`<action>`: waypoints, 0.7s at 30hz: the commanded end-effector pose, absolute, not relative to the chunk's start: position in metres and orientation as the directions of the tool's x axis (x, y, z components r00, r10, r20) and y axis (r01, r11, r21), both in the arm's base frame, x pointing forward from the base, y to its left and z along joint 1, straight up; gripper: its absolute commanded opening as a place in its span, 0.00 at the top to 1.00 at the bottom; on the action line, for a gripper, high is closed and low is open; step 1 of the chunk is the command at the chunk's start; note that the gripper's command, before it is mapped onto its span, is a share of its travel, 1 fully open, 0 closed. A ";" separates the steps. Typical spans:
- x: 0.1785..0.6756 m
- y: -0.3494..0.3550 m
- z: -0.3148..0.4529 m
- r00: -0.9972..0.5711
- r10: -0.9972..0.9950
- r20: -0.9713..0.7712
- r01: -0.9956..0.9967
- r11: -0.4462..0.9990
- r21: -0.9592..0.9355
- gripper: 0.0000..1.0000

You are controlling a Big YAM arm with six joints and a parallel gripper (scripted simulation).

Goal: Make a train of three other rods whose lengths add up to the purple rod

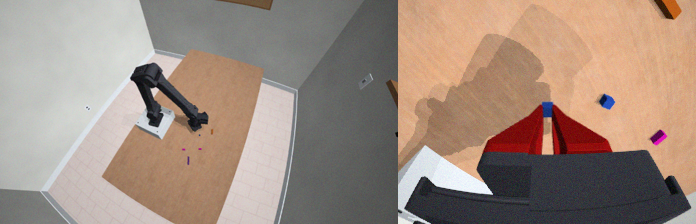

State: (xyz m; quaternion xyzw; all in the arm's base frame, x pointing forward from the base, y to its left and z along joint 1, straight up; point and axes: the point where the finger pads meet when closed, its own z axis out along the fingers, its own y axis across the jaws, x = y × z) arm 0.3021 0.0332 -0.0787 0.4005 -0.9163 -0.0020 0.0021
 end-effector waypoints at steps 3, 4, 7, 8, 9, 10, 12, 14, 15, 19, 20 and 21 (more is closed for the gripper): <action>0.308 0.038 -0.077 -0.659 -0.752 -0.017 -0.752 0.659 -0.012 0.96; 0.306 0.038 -0.080 -0.659 -0.752 -0.010 -0.752 0.659 -0.006 0.96; 0.303 0.037 -0.084 -0.659 -0.752 -0.005 -0.752 0.659 -0.001 0.96; 0.303 0.037 -0.085 -0.659 -0.752 -0.005 -0.752 0.659 -0.001 0.96; 0.303 0.037 -0.086 -0.659 -0.752 -0.005 -0.752 0.659 -0.001 0.96; 0.304 0.037 -0.086 -0.659 -0.752 -0.006 -0.752 0.659 -0.002 0.96; 0.305 0.038 -0.086 -0.659 -0.752 -0.010 -0.752 0.659 -0.005 0.96; 0.309 0.038 -0.081 -0.658 -0.752 -0.025 -0.752 0.659 -0.019 0.96; 0.306 0.038 -0.086 -0.659 -0.752 -0.014 -0.752 0.659 -0.009 0.96; 0.303 0.037 -0.092 -0.659 -0.752 -0.005 -0.752 0.659 -0.001 0.96; 0.306 0.038 -0.089 -0.659 -0.752 -0.014 -0.752 0.659 -0.009 0.96; 0.308 0.038 -0.086 -0.658 -0.752 -0.021 -0.752 0.659 -0.016 0.96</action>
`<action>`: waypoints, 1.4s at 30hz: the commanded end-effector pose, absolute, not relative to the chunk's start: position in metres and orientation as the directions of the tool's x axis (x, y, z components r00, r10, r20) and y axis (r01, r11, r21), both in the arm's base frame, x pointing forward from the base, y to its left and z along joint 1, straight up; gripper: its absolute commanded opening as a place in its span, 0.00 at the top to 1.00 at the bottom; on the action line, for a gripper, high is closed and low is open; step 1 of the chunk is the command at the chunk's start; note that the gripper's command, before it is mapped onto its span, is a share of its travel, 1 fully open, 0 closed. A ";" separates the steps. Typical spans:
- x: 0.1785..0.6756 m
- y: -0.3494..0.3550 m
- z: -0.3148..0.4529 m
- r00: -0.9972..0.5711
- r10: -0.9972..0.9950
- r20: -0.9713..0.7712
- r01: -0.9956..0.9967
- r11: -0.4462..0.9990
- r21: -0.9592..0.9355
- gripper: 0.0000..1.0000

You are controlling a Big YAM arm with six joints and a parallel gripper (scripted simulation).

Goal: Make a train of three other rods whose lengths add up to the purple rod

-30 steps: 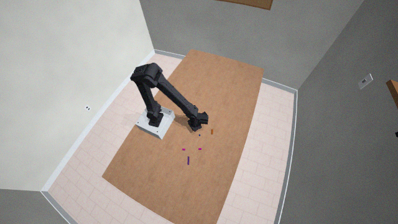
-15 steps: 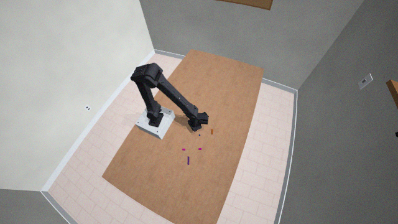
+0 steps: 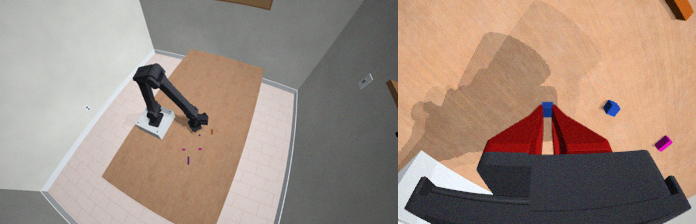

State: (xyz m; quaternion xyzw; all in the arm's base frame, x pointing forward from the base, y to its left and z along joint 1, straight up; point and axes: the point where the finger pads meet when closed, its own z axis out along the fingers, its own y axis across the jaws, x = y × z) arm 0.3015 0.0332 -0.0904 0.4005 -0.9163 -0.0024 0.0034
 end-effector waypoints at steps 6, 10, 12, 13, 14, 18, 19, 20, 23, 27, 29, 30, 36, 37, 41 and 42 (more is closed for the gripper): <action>0.312 0.038 -0.085 -0.658 -0.752 -0.026 -0.752 0.659 -0.020 0.96; 0.312 0.038 -0.085 -0.658 -0.752 -0.026 -0.752 0.659 -0.020 0.96; 0.312 0.038 -0.085 -0.658 -0.752 -0.026 -0.752 0.659 -0.020 0.96; 0.312 0.038 -0.085 -0.658 -0.752 -0.026 -0.752 0.659 -0.020 0.96; 0.312 0.038 -0.085 -0.658 -0.752 -0.026 -0.752 0.659 -0.020 0.96; 0.312 0.038 -0.085 -0.658 -0.752 -0.026 -0.752 0.659 -0.020 0.96; 0.312 0.038 -0.085 -0.658 -0.752 -0.026 -0.752 0.659 -0.020 0.96; 0.312 0.038 -0.085 -0.658 -0.752 -0.026 -0.752 0.659 -0.020 0.96; 0.312 0.038 -0.085 -0.658 -0.752 -0.026 -0.752 0.659 -0.020 0.96; 0.312 0.038 -0.085 -0.658 -0.752 -0.026 -0.752 0.659 -0.020 0.96; 0.312 0.038 -0.085 -0.658 -0.752 -0.026 -0.752 0.659 -0.020 0.96; 0.312 0.038 -0.085 -0.658 -0.752 -0.026 -0.752 0.659 -0.020 0.96; 0.312 0.038 -0.085 -0.658 -0.752 -0.026 -0.752 0.659 -0.020 0.96; 0.312 0.038 -0.085 -0.658 -0.752 -0.026 -0.752 0.659 -0.020 0.96; 0.312 0.038 -0.085 -0.658 -0.752 -0.026 -0.752 0.659 -0.020 0.88; 0.312 0.038 -0.085 -0.658 -0.752 -0.026 -0.752 0.659 -0.020 0.88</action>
